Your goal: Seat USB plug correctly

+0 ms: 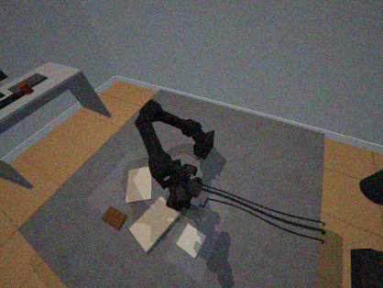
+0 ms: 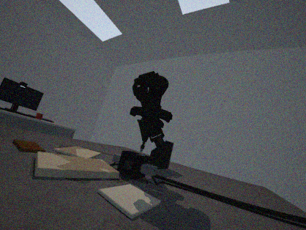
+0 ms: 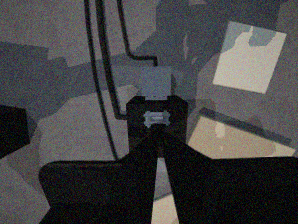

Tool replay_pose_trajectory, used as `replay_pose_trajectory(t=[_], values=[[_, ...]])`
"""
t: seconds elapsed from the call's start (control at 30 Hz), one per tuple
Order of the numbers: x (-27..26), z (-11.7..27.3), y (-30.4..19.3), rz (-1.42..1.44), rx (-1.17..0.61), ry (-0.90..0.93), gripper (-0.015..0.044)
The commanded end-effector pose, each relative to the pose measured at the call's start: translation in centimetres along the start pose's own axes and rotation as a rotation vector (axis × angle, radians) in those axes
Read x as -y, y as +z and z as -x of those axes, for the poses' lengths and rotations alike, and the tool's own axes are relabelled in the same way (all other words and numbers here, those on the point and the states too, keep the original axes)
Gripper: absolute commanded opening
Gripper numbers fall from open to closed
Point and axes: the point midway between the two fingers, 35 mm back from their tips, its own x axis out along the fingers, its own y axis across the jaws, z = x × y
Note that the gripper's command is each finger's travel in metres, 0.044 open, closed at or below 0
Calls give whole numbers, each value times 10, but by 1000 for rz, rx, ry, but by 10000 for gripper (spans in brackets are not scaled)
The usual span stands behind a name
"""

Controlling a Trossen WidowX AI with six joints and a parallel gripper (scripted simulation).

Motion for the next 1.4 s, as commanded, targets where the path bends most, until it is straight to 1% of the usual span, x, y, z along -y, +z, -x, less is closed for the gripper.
replay_pose_trajectory(t=[0.0, 1.37], values=[[0, -1, 0, -5, 6, 1, 0], [-1, -6, 1, -18, 19, 1, 0]])
